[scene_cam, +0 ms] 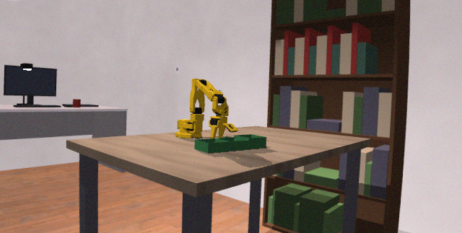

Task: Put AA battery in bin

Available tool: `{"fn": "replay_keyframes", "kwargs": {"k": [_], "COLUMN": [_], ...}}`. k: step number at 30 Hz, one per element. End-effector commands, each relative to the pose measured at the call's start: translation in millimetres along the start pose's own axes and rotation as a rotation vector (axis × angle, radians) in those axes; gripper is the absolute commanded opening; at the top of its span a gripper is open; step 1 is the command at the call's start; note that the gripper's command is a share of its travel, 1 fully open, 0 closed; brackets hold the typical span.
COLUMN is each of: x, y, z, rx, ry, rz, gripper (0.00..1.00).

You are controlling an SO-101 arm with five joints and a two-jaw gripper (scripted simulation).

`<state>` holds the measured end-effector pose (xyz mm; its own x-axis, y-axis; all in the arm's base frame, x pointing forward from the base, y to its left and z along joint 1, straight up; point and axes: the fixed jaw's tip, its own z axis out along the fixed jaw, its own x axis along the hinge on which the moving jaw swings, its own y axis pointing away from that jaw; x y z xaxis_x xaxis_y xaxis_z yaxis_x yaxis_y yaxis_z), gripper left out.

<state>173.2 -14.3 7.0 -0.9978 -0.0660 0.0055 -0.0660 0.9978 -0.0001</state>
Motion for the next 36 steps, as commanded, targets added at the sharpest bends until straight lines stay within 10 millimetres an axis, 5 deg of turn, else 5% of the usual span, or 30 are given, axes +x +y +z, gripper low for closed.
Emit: {"fn": "replay_keyframes", "kwargs": {"k": [1, 36], "x": [-2.0, -2.0], "y": [-1.6, -1.6], "z": [-1.4, -1.4], "rx": [0.002, 0.002], "ry": [-0.016, -0.016], "rz": [0.0, 0.0], "gripper": [0.19, 0.0]}}
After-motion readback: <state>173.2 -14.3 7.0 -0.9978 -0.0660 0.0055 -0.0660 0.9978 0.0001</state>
